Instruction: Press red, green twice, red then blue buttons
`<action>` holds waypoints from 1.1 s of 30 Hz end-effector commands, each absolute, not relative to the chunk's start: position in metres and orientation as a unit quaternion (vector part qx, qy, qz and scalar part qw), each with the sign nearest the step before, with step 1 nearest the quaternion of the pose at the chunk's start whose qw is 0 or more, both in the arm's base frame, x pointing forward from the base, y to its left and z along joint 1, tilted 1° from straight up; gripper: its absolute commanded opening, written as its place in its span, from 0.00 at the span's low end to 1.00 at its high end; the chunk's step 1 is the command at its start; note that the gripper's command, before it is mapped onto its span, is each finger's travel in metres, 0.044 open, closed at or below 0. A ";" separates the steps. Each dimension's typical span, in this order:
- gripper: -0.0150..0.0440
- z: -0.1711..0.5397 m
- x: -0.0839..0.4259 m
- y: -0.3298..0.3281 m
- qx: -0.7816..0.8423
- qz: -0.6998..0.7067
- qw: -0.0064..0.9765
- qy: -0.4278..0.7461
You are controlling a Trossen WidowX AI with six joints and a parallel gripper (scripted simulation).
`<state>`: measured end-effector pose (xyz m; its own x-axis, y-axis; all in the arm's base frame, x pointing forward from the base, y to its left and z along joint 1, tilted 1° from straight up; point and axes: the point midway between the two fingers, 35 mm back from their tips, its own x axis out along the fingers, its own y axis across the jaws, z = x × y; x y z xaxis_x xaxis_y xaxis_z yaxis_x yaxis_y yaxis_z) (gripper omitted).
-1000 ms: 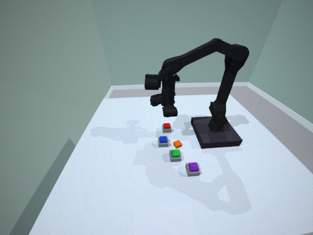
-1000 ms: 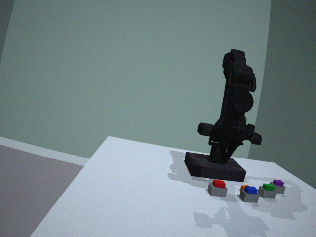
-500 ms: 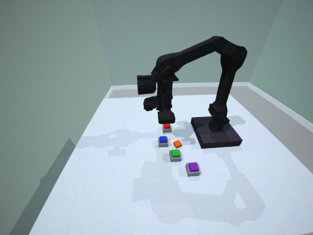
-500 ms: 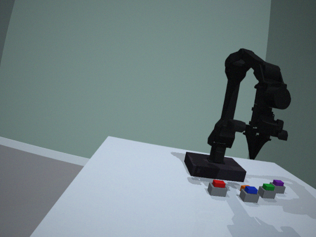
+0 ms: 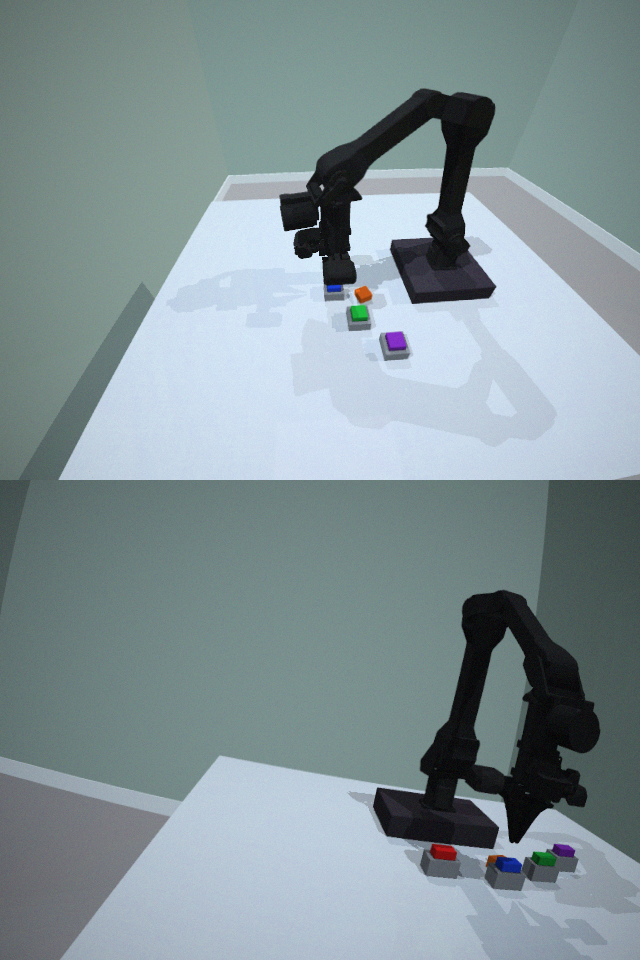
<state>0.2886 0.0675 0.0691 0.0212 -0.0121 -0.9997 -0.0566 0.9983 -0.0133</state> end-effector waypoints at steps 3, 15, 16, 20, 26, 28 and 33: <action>0.29 0.062 0.291 0.068 -0.021 0.015 0.720 0.694; 0.29 0.042 0.291 0.068 -0.021 0.015 0.720 0.694; 0.29 0.041 0.291 0.068 -0.021 0.015 0.720 0.694; 0.29 0.035 0.291 0.068 -0.021 0.015 0.720 0.694; 0.29 0.033 0.291 0.068 -0.021 0.015 0.720 0.694; 0.29 0.033 0.291 0.068 -0.021 0.015 0.720 0.694; 0.29 0.033 0.291 0.068 -0.021 0.015 0.720 0.694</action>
